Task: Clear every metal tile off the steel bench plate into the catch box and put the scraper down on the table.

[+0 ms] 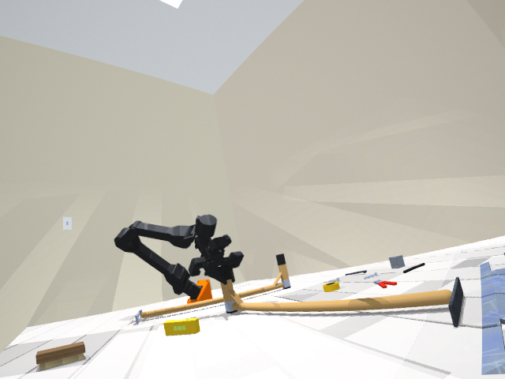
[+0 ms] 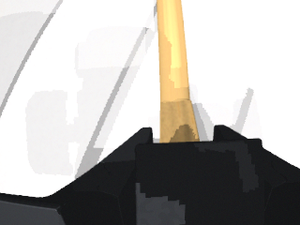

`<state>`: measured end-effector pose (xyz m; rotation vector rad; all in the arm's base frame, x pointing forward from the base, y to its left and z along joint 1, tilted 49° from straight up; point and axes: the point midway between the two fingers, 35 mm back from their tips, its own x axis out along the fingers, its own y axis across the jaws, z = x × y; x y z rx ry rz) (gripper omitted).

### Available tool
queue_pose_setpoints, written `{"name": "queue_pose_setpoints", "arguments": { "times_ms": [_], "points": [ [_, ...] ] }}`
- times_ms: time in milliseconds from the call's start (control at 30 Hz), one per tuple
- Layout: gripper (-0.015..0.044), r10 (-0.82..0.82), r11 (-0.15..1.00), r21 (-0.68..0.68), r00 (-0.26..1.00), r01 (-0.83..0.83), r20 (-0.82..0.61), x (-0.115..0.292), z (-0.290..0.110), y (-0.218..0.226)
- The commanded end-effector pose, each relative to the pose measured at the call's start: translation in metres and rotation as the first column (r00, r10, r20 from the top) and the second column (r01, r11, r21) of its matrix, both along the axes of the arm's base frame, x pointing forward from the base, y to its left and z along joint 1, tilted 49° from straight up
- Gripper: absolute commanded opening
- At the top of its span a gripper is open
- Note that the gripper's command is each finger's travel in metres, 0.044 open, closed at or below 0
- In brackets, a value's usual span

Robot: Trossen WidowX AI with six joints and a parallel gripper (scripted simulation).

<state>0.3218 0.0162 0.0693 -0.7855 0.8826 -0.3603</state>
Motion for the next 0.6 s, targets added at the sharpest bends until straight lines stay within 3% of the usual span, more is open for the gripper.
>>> {"name": "queue_pose_setpoints", "arguments": {
  "times_ms": [0,100,167,567],
  "points": [
    [0.0072,-0.004,1.0,0.0,1.0,0.004,0.003,0.0001,0.0009,-0.0005],
    [0.0052,-0.004,1.0,0.0,1.0,0.004,0.003,0.0001,0.0009,-0.0005],
    [0.0,-0.004,1.0,-0.001,1.0,0.004,0.003,0.0001,0.0009,-0.0004],
    [0.0,-0.002,1.0,-0.003,1.0,0.002,0.0,0.0001,-0.003,0.0055]
  ]
}}
